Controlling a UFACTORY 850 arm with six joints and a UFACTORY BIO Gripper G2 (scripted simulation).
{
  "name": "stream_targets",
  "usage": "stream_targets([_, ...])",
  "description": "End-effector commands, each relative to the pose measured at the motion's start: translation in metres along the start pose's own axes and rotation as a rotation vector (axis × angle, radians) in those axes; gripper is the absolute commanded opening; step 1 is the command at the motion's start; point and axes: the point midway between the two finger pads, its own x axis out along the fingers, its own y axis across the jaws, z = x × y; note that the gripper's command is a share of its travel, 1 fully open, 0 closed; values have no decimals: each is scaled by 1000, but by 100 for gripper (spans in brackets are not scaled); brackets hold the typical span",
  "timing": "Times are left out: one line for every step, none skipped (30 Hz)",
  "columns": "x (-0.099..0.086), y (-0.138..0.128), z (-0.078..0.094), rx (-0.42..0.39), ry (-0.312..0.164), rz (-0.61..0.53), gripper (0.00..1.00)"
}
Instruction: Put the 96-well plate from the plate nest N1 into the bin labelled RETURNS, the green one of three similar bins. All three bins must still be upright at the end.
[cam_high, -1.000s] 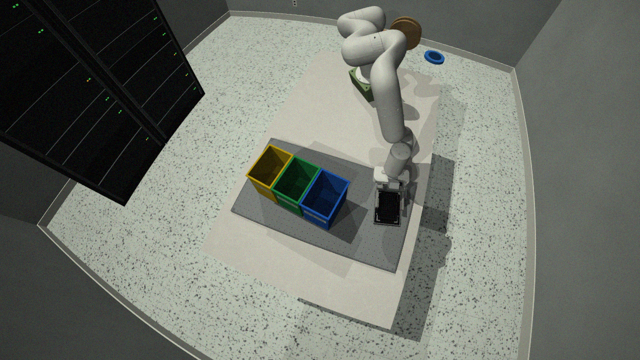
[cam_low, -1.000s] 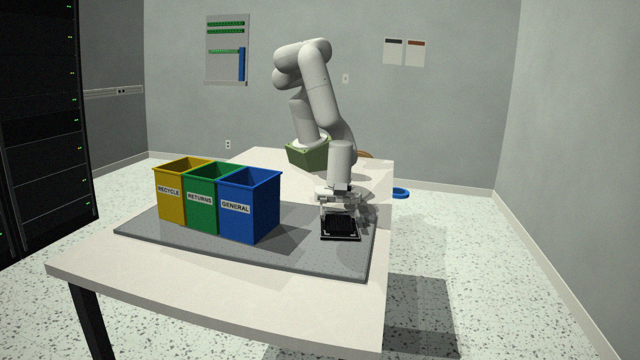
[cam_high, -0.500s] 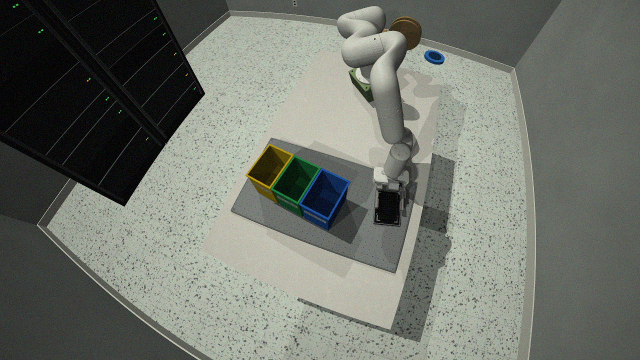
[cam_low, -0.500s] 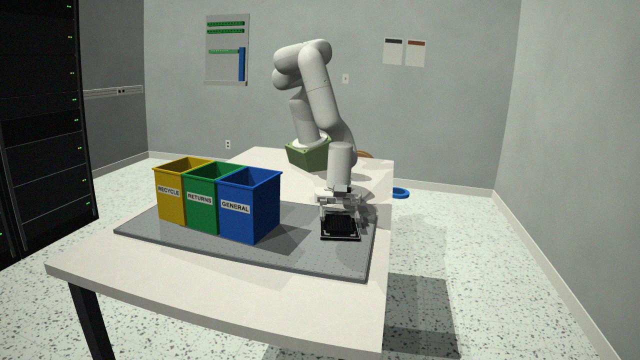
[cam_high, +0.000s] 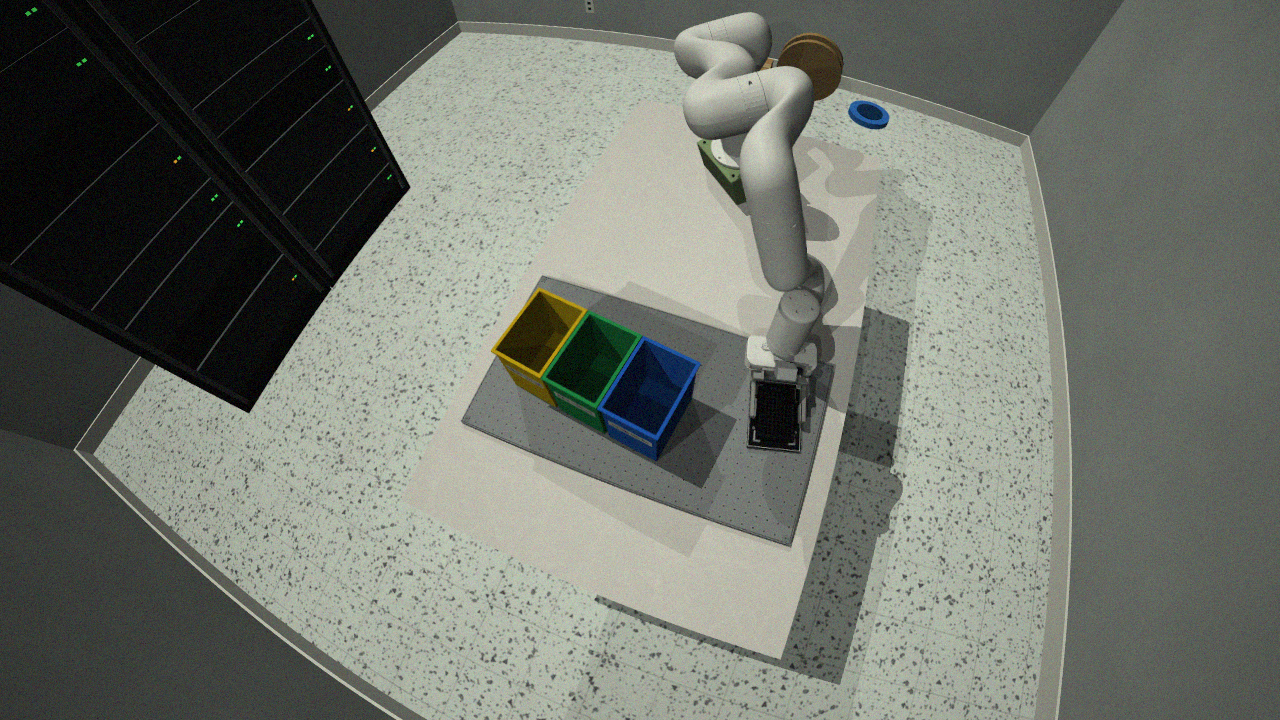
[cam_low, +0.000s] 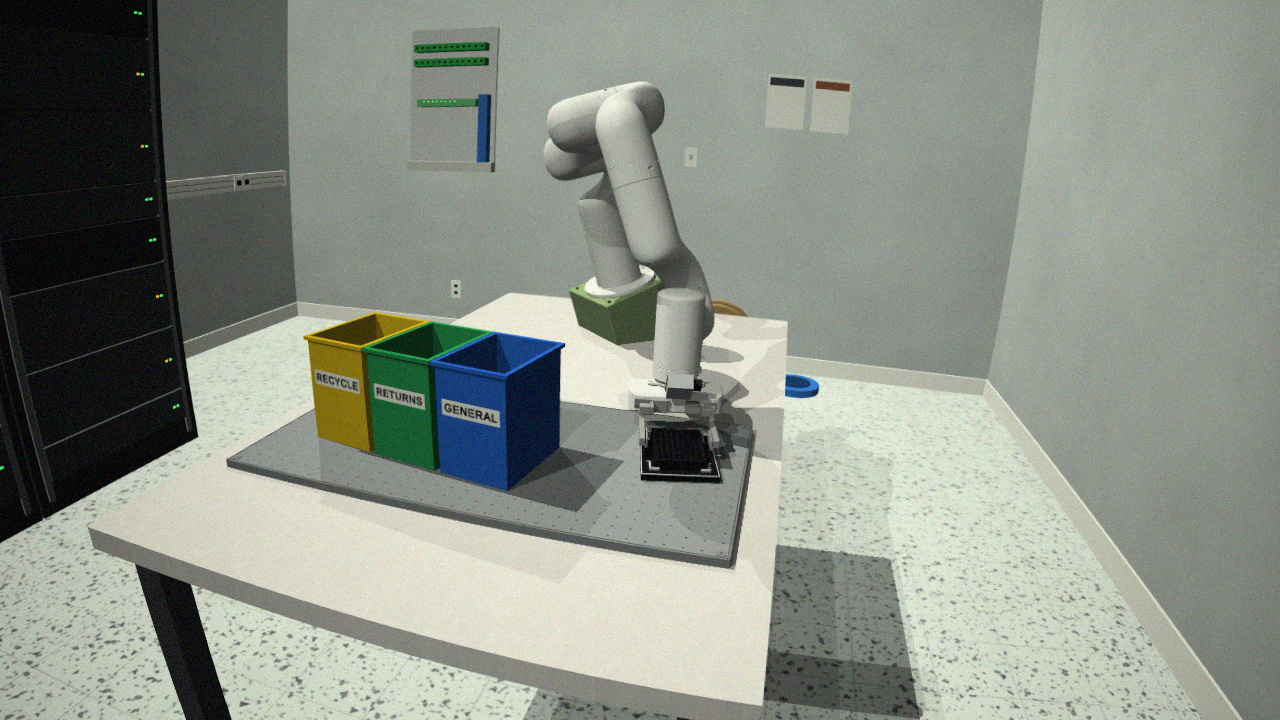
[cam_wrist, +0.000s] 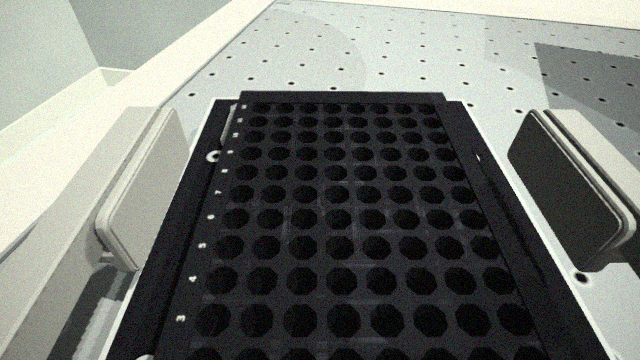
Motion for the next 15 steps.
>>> stream_targets([1, 0, -1, 0, -2, 0, 37])
stream_targets([1, 0, -2, 0, -2, 0, 37])
stream_targets([1, 0, -3, 0, -2, 0, 37])
stream_targets([1, 0, -3, 0, -2, 0, 37])
stream_targets([1, 0, -4, 0, -2, 0, 37])
stream_targets([1, 0, -5, 0, -2, 0, 37])
stream_targets([1, 0, -5, 0, -2, 0, 37])
stream_targets([1, 0, -5, 0, -2, 0, 37])
stream_targets([1, 0, -5, 0, -2, 0, 37])
stream_targets([1, 0, -5, 0, -2, 0, 37])
stream_targets([1, 0, -5, 0, -2, 0, 37])
stream_targets([1, 0, -5, 0, -2, 0, 37])
stream_targets([1, 0, -5, 0, -2, 0, 37])
stream_targets([1, 0, -5, 0, -2, 0, 37])
stream_targets([1, 0, -5, 0, -2, 0, 37])
